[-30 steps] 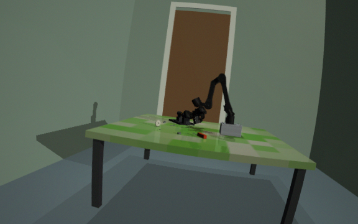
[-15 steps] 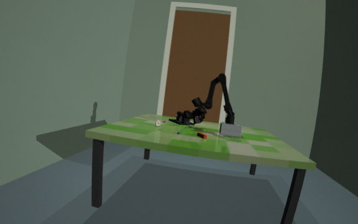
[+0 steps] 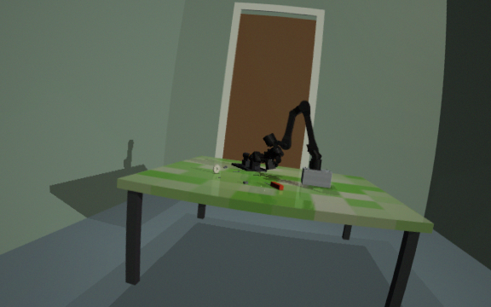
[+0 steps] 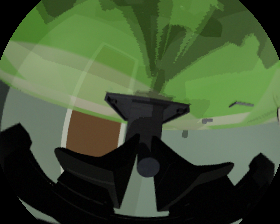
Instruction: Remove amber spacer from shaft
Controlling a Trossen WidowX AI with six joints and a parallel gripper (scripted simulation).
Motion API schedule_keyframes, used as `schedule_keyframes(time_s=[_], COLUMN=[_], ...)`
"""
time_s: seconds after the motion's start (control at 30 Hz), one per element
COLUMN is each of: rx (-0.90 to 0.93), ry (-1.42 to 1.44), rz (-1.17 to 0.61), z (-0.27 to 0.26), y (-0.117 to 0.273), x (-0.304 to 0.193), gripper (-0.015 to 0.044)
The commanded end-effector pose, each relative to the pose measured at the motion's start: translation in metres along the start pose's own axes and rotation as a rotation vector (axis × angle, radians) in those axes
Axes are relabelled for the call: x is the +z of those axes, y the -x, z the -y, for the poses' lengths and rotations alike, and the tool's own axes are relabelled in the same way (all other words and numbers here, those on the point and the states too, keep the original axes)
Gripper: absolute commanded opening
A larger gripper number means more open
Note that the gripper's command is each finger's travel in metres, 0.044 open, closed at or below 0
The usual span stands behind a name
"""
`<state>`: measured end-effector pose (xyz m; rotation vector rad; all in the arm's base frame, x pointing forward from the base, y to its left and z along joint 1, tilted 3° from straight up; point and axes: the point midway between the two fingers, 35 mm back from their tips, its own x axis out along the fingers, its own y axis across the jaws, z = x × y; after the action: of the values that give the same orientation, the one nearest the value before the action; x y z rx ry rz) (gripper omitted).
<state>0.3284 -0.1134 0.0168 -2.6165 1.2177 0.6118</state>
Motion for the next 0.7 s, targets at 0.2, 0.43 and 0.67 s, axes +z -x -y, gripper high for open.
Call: schedule_keyframes(time_s=[0.2, 0.43, 0.67], rx=[0.000, 0.000, 0.000], ry=[-0.004, -0.004, -0.004], rz=[0.001, 0.001, 0.001], z=[-0.0002, -0.0002, -0.0002], y=[0.0013, 0.0019, 0.0026], x=[0.0008, 0.0012, 0.0016], gripper=[0.0000, 0.0000, 0.0000])
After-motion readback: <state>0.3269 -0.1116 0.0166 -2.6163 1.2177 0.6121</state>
